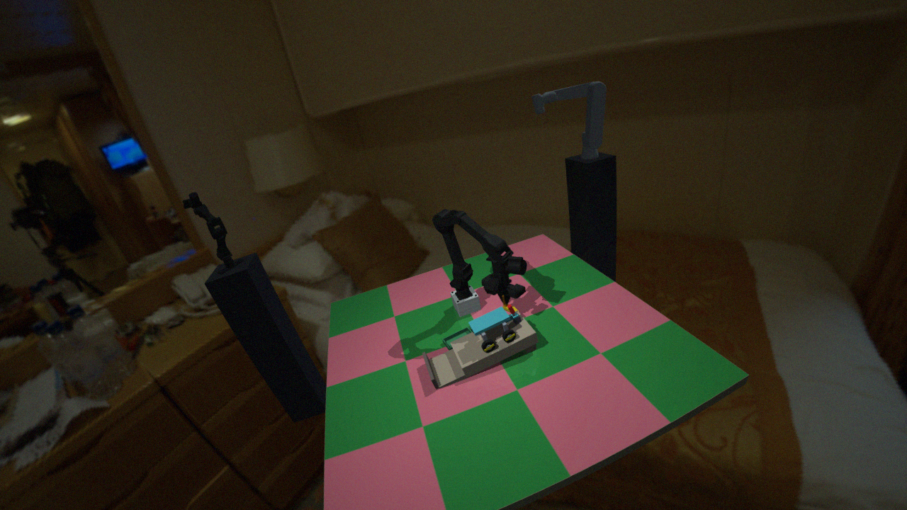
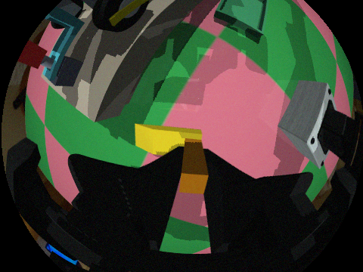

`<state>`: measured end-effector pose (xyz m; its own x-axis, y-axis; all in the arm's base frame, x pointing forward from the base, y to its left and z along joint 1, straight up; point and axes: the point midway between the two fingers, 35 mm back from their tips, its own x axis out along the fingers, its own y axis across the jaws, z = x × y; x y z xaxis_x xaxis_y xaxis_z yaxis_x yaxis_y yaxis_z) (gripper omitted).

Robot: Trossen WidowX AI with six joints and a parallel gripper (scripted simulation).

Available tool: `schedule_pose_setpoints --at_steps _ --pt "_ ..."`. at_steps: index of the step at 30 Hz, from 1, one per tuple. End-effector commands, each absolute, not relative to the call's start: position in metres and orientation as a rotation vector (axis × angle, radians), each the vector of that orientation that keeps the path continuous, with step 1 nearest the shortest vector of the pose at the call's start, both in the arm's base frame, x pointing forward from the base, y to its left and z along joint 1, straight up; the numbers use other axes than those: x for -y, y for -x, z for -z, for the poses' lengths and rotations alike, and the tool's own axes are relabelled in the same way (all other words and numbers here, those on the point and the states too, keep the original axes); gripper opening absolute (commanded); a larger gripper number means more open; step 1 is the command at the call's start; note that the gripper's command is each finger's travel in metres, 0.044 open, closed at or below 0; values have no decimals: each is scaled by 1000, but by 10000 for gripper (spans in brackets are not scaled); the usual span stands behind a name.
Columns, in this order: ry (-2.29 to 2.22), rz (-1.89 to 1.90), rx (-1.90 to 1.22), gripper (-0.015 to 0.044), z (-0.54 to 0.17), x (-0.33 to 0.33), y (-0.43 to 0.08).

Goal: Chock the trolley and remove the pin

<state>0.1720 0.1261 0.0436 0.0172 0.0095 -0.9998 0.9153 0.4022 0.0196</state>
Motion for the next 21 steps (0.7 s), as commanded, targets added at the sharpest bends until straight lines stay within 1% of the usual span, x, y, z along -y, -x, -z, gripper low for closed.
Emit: schedule_pose_setpoints --at_steps 1,21 --pt "-913 880 -1371 0 -60 -126 -172" --pt "-913 880 -1371 0 -118 -126 -171"
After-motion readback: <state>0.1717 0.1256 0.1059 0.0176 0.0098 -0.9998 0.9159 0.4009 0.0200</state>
